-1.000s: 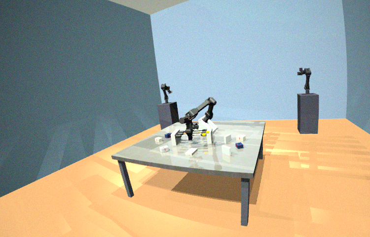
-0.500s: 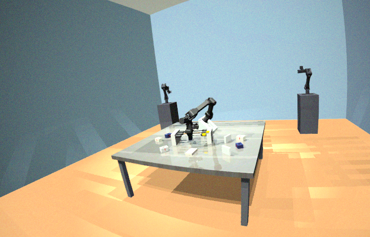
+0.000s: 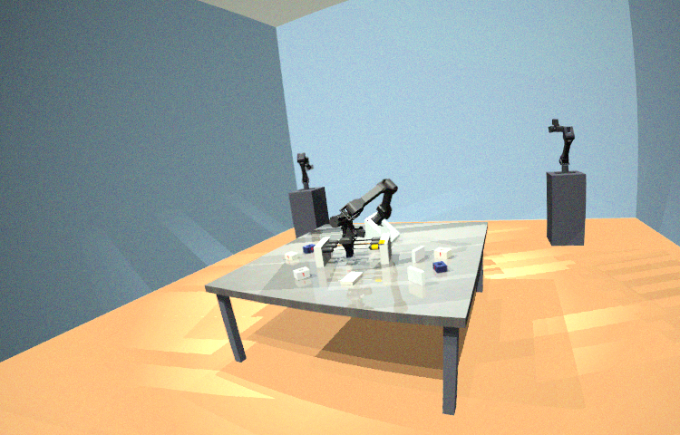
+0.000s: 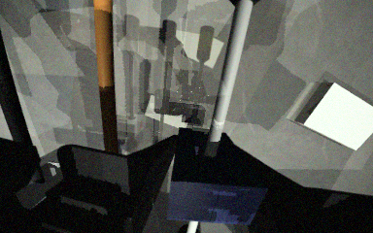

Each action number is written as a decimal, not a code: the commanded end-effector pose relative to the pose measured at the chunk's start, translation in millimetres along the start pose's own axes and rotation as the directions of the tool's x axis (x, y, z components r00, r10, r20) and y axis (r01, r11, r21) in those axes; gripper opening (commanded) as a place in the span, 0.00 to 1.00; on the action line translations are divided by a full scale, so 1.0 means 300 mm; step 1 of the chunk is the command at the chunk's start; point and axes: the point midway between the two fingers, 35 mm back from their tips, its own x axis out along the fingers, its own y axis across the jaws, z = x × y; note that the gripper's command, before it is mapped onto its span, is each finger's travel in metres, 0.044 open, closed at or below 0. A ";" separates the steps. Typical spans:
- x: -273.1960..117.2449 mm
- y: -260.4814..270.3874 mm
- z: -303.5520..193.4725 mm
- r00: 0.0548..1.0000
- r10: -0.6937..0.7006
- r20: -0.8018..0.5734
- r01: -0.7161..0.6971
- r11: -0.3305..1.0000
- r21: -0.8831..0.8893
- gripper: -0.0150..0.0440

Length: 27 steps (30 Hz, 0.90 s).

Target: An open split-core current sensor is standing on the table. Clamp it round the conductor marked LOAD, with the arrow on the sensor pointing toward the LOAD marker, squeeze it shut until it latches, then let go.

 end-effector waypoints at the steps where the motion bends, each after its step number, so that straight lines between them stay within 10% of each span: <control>1: -0.001 -0.001 0.002 1.000 -0.017 0.000 0.017 1.000 0.002 0.25; 12: 0.015 0.001 0.001 1.000 -0.016 0.000 0.016 1.000 0.001 0.25; 22: 0.001 0.000 -0.001 1.000 -0.017 -0.003 0.017 1.000 0.000 0.70; 27: 0.001 0.000 -0.001 1.000 -0.017 -0.003 0.017 1.000 0.000 0.70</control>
